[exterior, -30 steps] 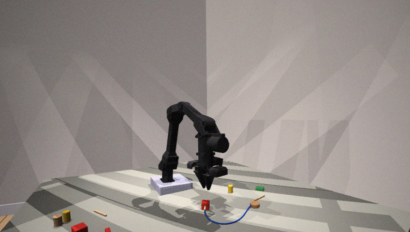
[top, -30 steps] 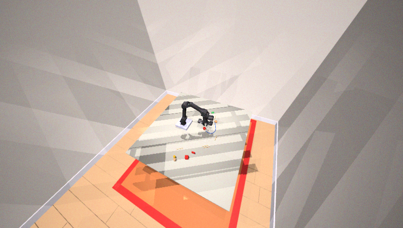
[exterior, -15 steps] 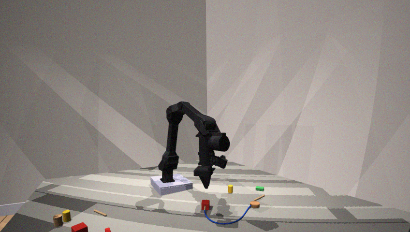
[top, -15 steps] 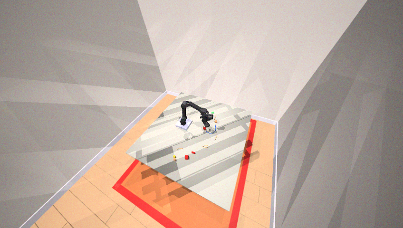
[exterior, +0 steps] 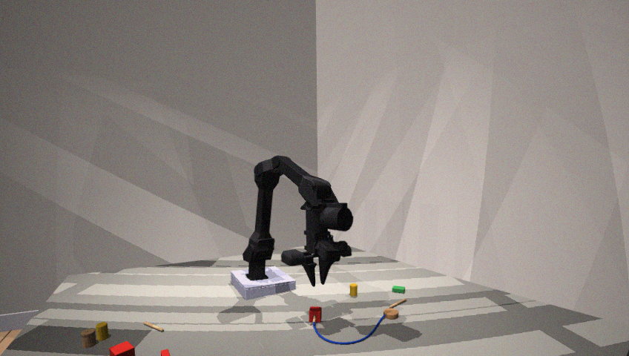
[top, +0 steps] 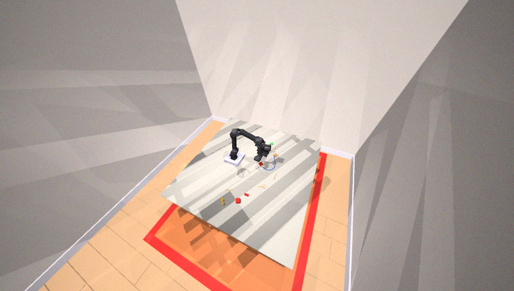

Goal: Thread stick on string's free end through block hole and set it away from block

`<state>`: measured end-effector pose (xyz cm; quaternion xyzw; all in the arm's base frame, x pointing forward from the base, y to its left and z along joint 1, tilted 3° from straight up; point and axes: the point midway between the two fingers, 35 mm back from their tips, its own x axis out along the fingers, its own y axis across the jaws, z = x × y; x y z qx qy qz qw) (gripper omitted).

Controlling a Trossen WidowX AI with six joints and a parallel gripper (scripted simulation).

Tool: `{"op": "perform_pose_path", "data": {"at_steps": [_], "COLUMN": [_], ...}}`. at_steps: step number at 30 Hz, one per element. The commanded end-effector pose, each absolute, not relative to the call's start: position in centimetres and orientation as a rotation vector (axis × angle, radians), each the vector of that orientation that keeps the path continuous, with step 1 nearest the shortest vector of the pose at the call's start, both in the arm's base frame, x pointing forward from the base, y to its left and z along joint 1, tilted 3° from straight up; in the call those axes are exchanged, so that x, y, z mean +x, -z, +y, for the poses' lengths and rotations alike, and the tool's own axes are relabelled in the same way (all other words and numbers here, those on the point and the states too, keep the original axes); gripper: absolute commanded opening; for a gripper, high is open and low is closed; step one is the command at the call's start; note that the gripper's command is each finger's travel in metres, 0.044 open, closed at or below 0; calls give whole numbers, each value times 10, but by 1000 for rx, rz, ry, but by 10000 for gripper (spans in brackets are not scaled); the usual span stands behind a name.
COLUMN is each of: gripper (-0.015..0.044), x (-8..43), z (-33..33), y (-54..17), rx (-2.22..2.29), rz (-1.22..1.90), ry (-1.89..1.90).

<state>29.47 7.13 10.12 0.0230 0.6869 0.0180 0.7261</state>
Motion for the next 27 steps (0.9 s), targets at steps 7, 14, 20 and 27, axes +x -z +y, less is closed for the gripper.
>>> {"op": "perform_pose_path", "data": {"at_steps": [7, 14, 20, 27], "gripper": [120, 120, 120, 120], "x": [277, 277, 278, 279], "z": [75, 75, 75, 76], "y": [-98, -98, -92, -81], "rx": [523, 523, 523, 523], "rz": [1507, 1507, 1507, 1507], "ry": [420, 420, 420, 420]}}
